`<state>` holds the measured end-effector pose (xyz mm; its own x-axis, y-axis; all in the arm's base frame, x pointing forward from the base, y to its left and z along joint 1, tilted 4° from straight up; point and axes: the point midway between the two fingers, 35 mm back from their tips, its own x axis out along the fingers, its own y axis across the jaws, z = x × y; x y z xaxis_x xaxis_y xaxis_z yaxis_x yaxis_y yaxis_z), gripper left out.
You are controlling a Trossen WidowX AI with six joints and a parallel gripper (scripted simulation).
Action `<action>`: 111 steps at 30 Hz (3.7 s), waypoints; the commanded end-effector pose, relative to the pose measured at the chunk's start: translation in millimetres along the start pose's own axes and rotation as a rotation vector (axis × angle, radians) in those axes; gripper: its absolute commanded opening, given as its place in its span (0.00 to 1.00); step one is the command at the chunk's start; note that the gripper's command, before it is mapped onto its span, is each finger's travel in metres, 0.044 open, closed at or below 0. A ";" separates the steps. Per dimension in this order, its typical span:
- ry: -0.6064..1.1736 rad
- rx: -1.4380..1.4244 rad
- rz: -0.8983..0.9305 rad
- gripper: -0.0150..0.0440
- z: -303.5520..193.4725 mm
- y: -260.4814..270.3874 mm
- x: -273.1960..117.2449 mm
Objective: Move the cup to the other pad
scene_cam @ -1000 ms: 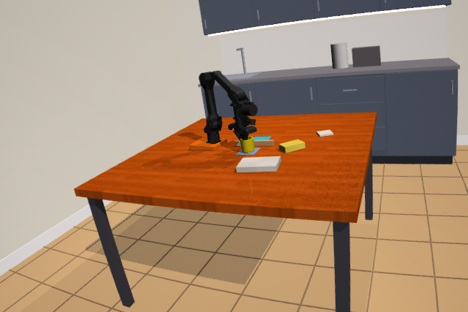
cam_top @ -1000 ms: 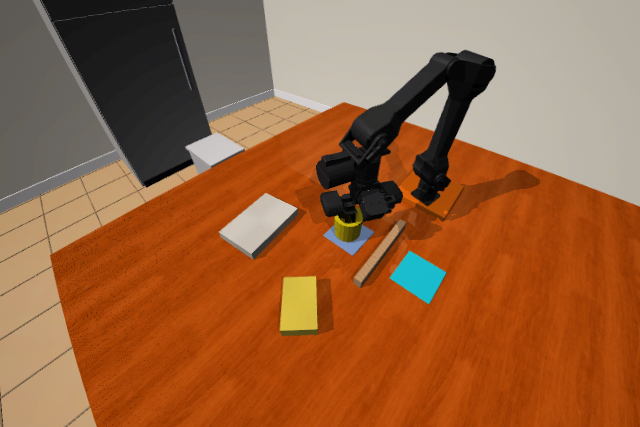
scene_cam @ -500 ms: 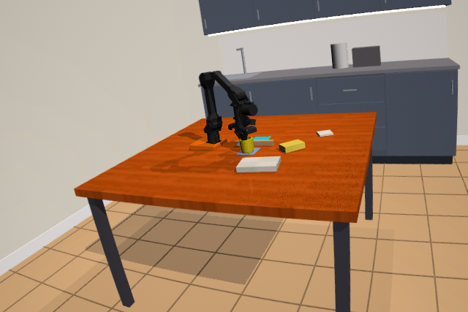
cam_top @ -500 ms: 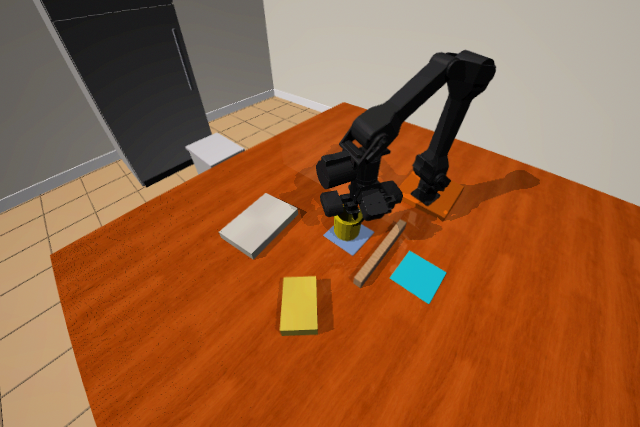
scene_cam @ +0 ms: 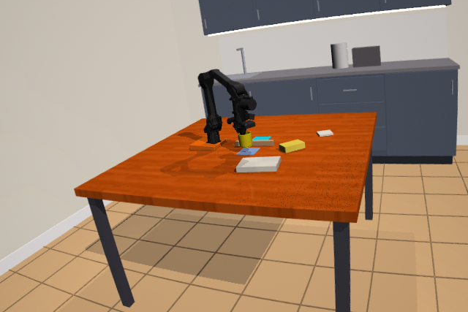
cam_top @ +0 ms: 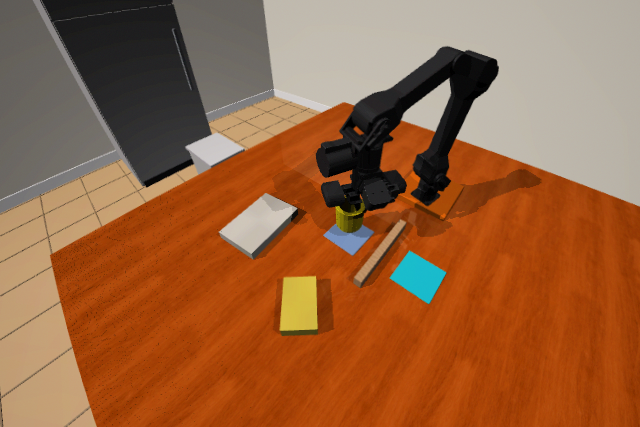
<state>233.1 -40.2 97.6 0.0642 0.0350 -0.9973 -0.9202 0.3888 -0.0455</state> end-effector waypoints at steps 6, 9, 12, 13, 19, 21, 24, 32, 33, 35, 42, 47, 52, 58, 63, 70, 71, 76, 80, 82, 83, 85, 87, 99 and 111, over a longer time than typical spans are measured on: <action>-0.009 -0.002 -0.015 0.25 -1.5 2.7 -23.2; -0.009 -0.002 -0.015 0.25 -2.2 4.0 -23.1; -0.008 -0.002 -0.015 0.25 -2.9 4.9 -23.1; -0.008 -0.002 -0.015 0.25 -3.1 5.1 -23.1; -0.001 0.002 -0.005 0.25 -3.1 5.0 -19.8; -0.001 0.002 -0.005 0.25 -3.1 5.0 -19.8; -0.001 0.002 -0.005 0.25 -3.1 5.0 -19.8; -0.002 0.001 -0.006 0.25 -0.6 6.5 -19.9; -0.002 0.001 -0.007 0.25 0.5 7.2 -19.9; -0.003 0.001 -0.008 0.25 3.3 8.9 -20.1; -0.006 0.000 -0.010 0.25 13.7 15.1 -20.4; -0.008 -0.001 -0.011 0.25 20.7 19.1 -20.6; -0.009 -0.001 -0.012 0.25 27.7 23.1 -20.9; -0.010 -0.001 -0.012 0.25 35.9 27.8 -21.1; -0.011 -0.001 -0.012 0.25 42.6 31.7 -21.3; -0.012 -0.001 -0.012 0.25 52.0 37.4 -21.6; -0.012 -0.001 -0.012 0.25 53.3 38.2 -21.7; -0.013 -0.001 -0.012 0.25 59.8 42.2 -21.9; -0.014 -0.001 -0.012 0.25 64.8 45.4 -22.1; -0.014 -0.001 -0.012 0.25 67.3 47.0 -22.2; -0.014 -0.001 -0.012 0.25 68.6 47.9 -22.2; -0.014 -0.001 -0.011 0.25 71.1 49.5 -22.3; -0.015 -0.001 -0.011 0.25 73.6 51.1 -22.4; -0.016 -0.001 -0.011 0.25 88.4 61.3 -22.9; -0.017 -0.001 -0.010 0.25 102.8 72.1 -23.2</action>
<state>205.0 77.2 121.8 0.0749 0.0512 -0.9959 -0.9210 0.3863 -0.0494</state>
